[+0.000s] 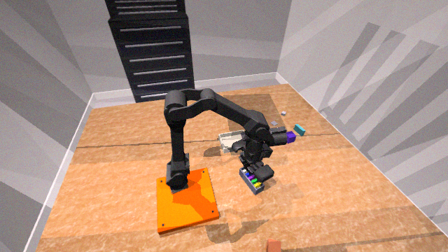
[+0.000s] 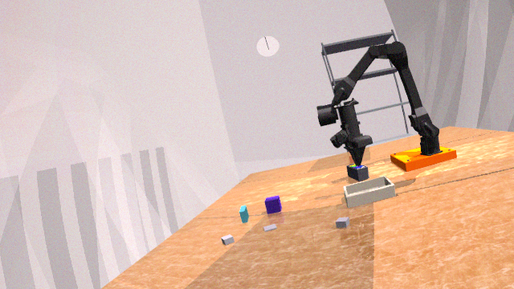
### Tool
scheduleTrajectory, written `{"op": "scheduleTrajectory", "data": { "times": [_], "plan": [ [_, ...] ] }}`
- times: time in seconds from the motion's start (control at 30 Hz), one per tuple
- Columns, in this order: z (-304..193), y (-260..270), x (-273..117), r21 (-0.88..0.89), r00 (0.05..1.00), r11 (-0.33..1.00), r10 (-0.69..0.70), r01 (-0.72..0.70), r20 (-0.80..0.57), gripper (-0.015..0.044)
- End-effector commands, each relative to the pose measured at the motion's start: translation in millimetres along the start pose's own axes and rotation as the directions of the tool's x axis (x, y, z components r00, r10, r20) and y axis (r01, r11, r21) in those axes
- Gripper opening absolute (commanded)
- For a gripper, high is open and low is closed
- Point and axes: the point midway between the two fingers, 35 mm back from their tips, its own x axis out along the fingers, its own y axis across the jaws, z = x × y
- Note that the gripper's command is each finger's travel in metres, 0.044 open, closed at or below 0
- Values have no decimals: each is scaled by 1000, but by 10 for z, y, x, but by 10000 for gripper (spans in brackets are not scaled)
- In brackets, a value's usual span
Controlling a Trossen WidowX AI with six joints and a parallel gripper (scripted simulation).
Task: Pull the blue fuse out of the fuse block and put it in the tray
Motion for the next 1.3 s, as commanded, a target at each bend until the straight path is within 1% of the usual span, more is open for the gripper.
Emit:
{"op": "scheduleTrajectory", "data": {
  "times": [0.0, 0.33, 0.63, 0.97, 1.27],
  "plan": [
    [-4, -4, 21, 4, 1000, 1000, -3, 3, -4, 69],
    [-4, -5, 106, 4, 1000, 1000, -3, 3, -4, 69],
    [-4, -5, 107, 4, 1000, 1000, -3, 3, -4, 69],
    [-1, 1, 95, 2, 1000, 1000, 0, 0, 0, 2],
    [1, 0, 74, 2, 1000, 1000, 0, 0, 0, 0]
  ]
}}
